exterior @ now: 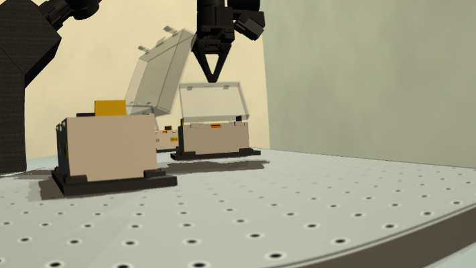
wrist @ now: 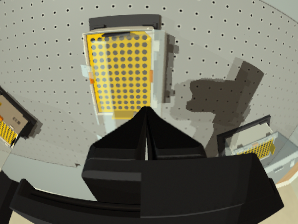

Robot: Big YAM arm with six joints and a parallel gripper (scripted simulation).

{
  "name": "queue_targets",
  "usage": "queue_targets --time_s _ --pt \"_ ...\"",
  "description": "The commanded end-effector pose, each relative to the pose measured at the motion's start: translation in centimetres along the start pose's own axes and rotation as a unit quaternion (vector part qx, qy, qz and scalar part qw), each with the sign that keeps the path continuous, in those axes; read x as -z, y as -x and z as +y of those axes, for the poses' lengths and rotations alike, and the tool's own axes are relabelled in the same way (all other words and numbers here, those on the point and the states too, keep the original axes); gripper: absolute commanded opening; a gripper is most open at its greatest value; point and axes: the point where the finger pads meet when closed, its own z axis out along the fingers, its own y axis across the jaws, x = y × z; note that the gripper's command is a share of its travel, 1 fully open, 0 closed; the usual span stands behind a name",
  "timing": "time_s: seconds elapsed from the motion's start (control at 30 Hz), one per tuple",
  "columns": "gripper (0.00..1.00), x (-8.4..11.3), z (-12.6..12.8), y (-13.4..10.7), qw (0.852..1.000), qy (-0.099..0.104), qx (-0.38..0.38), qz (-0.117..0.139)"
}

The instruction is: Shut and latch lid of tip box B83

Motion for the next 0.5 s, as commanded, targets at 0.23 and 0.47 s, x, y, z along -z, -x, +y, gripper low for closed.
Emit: queue_targets --time_s 0.23,0.47 --pt "0.00 0.40 0.70 0.81 1.000 -0.001 0.003 -0.008" --pt "0.00 0.40 0.70 0.81 1.000 -0.001 0.003 -0.008"
